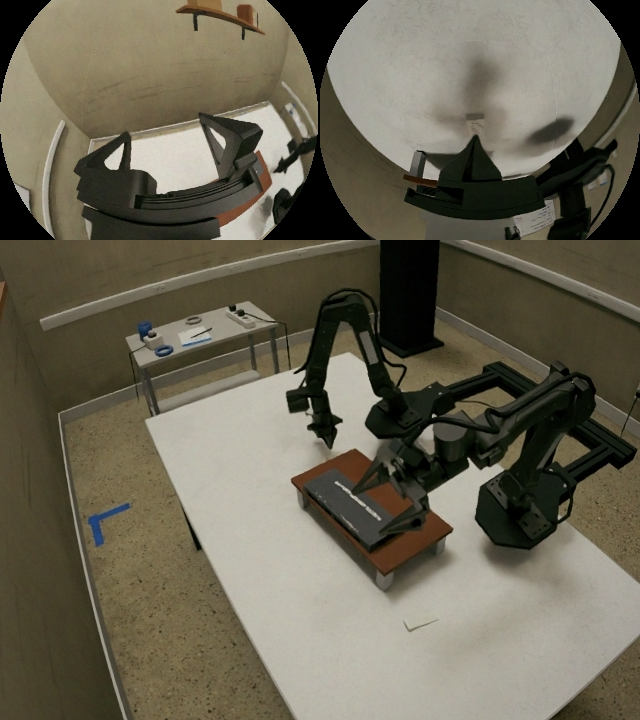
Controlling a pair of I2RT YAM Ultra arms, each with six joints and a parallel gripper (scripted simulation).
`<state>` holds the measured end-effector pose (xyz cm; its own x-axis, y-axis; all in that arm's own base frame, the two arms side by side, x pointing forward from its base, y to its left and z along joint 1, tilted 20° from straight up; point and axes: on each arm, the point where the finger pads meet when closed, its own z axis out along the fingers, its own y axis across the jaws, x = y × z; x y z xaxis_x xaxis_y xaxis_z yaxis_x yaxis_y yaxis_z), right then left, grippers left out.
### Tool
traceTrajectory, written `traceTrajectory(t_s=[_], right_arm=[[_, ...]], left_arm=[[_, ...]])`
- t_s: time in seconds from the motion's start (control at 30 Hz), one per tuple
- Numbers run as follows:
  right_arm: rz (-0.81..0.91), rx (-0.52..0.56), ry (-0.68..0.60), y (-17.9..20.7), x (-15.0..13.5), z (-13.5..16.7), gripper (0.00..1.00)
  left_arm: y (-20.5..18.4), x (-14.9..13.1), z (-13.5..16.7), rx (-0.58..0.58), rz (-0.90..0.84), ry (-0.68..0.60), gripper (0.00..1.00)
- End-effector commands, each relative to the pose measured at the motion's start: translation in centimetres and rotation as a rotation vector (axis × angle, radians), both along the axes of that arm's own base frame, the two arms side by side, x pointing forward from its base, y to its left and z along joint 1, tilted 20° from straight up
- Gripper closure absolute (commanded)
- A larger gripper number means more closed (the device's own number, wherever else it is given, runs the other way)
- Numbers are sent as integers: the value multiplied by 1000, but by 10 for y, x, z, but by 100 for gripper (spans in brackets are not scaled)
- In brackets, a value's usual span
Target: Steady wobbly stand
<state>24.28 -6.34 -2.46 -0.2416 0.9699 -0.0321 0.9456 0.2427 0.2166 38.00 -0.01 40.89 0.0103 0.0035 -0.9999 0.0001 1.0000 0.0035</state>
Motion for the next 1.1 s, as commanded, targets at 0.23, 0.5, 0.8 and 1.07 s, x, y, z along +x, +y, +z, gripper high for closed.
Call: traceTrajectory(t_s=[0.23, 0.5, 0.8, 1.07], right_arm=[[104, 255, 28, -13, 14, -11, 100], [75, 311, 6, -33, 20, -19, 100], [60, 270, 5, -30, 18, -21, 100], [53, 271, 9, -25, 12, -22, 100]], left_arm=[[-2, -6, 28, 5, -4, -69, 0], [-2, -6, 28, 5, -4, -69, 0], [-2, -6, 28, 5, -4, -69, 0], [-2, -6, 28, 5, -4, -69, 0]])
